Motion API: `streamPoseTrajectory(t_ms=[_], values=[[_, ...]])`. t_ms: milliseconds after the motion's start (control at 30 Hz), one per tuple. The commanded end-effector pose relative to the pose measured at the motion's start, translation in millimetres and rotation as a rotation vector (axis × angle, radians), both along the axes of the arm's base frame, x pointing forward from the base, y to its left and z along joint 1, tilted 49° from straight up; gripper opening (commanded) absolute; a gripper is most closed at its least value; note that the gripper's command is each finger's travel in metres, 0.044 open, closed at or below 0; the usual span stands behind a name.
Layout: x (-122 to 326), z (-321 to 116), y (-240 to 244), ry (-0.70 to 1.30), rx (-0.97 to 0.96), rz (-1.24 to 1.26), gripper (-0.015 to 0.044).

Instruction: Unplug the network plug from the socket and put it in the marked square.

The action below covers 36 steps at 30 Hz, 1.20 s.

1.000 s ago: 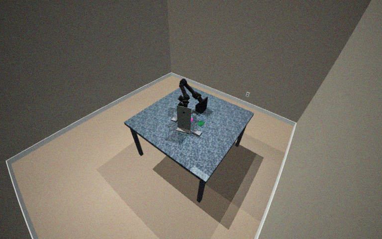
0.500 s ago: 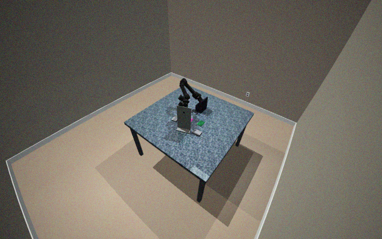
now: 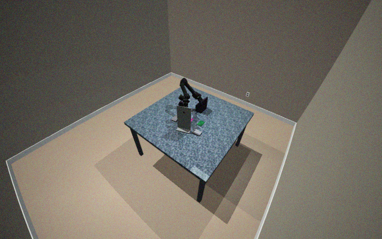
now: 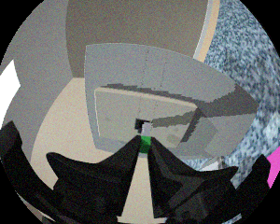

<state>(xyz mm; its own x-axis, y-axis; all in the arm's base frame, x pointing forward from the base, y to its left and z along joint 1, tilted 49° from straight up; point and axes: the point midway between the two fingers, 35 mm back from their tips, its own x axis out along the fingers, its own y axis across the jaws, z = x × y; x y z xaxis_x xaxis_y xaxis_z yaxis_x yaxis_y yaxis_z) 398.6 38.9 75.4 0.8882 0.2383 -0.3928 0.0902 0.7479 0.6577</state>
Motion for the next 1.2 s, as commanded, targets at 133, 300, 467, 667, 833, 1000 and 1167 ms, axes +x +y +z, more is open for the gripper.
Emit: streamPoseTrajectory(t_ms=[133,300,467,667,833,1000,1167], values=[[-5,0,-1,0.005,0.003,0.000,0.0000],[-8,1,-1,0.005,0.003,0.000,0.0000],[-10,2,-2,0.006,0.003,0.000,0.0000],[-12,3,-3,0.006,0.003,0.000,0.0000],[-15,4,-3,0.006,0.003,0.000,0.0000],[-17,5,-4,0.006,0.003,0.000,0.0000],[-19,6,-4,0.006,0.003,0.000,0.0000]])
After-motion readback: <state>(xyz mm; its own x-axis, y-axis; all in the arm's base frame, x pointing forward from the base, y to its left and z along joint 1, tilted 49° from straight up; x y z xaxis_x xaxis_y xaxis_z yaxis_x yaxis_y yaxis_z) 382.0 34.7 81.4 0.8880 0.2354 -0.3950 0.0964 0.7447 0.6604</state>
